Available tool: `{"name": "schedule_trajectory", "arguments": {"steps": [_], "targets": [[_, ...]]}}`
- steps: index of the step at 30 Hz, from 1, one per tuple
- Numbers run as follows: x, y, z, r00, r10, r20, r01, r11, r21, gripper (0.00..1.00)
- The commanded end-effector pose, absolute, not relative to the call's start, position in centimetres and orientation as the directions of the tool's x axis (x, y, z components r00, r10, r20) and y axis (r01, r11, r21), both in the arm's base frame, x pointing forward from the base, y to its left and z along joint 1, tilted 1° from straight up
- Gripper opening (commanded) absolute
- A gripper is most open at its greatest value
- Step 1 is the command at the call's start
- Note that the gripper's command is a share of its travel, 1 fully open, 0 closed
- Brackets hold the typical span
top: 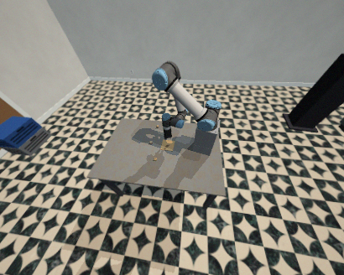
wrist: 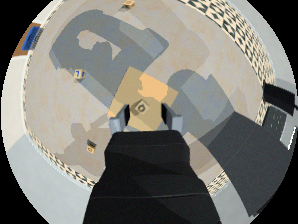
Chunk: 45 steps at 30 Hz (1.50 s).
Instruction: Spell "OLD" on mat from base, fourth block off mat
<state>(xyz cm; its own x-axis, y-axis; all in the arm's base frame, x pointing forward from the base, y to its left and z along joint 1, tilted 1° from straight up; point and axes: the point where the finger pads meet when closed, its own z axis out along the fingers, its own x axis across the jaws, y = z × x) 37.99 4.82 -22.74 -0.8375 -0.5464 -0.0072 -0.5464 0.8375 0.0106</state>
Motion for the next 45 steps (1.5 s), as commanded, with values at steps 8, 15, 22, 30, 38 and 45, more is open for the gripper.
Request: {"name": "schedule_trajectory", "arguments": {"steps": [8,15,22,30,38,45], "targets": [[38.1,5.4,-23.1,-0.647,-0.762,-0.011,-0.762,0.647,0.007,1.0],[38.1,5.8,-23.3,-0.513,-0.858,-0.012,-0.858,0.513,0.005,1.0],[38.0,6.2,-23.5,-0.383,-0.924,-0.012,-0.924,0.383,0.004,1.0],[37.9,6.4,-23.6,-0.303,-0.953,-0.012,-0.953,0.303,0.002,1.0],[37.8,6.6,-23.7,-0.24,-0.971,-0.012,-0.971,0.24,0.002,1.0],[37.8,6.7,-23.8,-0.224,-0.975,-0.013,-0.975,0.224,0.001,1.0]]}}
